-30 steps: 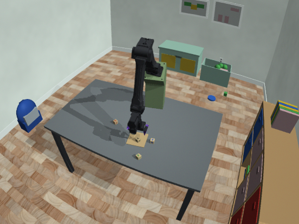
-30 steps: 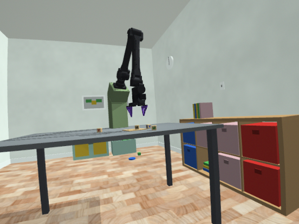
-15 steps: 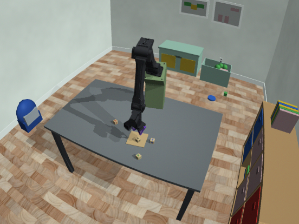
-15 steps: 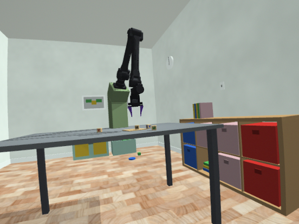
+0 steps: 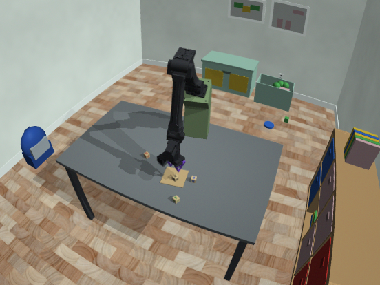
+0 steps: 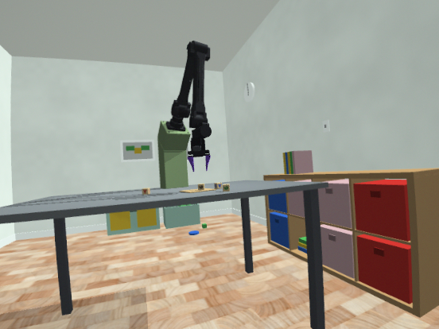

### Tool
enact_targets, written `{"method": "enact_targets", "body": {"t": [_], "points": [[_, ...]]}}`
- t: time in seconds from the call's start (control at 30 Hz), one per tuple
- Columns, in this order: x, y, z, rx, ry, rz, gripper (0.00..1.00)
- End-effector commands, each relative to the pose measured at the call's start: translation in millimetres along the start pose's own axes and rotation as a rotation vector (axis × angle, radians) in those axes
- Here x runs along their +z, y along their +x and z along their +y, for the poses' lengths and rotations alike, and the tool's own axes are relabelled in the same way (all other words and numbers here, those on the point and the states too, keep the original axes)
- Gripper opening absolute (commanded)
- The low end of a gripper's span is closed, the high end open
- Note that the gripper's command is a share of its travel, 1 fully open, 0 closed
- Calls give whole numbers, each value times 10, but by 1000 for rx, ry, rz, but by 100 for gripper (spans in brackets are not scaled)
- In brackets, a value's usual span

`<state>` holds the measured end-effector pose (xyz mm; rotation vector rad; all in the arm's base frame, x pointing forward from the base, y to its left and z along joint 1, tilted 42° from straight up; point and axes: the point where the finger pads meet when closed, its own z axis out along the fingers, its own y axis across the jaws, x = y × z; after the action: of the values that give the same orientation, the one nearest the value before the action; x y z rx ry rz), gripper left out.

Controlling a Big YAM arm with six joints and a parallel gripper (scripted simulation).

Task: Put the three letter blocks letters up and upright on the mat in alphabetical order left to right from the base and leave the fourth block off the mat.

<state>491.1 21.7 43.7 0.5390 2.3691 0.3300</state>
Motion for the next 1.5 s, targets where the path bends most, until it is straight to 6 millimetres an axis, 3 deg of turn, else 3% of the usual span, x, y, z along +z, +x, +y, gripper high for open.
{"method": "enact_targets", "body": {"t": [0.0, 0.73, 1.47], "points": [[19, 38, 24, 2, -3, 0, 64], [69, -6, 49, 3, -7, -8, 64], [341, 8, 55, 2, -8, -6, 64]]}}
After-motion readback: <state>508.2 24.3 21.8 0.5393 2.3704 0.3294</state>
